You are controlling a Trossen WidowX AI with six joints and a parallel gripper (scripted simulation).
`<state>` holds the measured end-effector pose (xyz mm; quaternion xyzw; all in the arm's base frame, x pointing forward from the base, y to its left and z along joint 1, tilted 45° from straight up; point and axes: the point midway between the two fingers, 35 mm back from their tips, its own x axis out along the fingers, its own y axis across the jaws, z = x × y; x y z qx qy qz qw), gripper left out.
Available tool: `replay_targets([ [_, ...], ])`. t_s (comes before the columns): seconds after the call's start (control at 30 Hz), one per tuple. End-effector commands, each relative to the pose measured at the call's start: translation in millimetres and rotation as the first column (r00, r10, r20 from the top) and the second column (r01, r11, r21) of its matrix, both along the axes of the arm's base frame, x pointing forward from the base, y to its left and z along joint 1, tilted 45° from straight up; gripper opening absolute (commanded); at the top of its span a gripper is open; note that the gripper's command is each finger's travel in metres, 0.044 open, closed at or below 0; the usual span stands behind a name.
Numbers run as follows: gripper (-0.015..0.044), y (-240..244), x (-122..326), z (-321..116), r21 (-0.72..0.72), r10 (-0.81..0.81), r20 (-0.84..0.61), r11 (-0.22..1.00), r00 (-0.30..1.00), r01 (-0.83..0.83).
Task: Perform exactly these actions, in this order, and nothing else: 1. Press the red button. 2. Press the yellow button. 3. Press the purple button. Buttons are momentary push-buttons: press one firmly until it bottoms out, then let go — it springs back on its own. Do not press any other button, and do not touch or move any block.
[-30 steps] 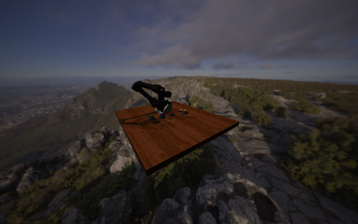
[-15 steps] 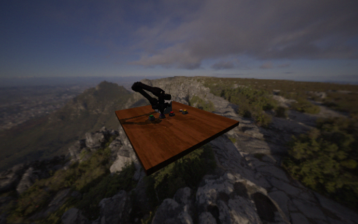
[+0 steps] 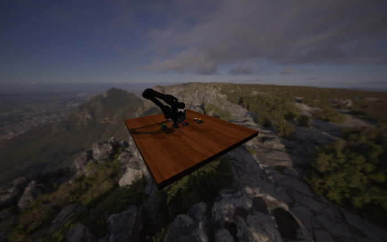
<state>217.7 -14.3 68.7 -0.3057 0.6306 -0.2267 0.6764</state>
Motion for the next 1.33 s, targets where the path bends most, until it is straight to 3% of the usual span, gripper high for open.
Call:
replay_targets([
  [0.0,0.002,-0.8,0.5,0.4,-0.005,0.003,0.001,1.0,1.0,-0.003],
  [0.33,0.002,23.2,-3.1,24.5,-0.003,0.003,0.0,1.0,1.0,-0.003],
  [0.57,0.0204,92.2,25.1,2.9,0.026,0.012,-0.002,1.0,1.0,-0.012],
  [0.83,0.04,197.5,27.9,-55.8,0.037,0.011,-0.005,0.999,1.0,-0.011],
  [1.03,0.04,263.6,-0.3,-115.1,0.022,0.004,0.001,1.0,1.0,-0.004],
  [1.3,0.04,269.9,-5.0,-122.5,0.019,0.003,0.003,1.0,1.0,-0.003],
])
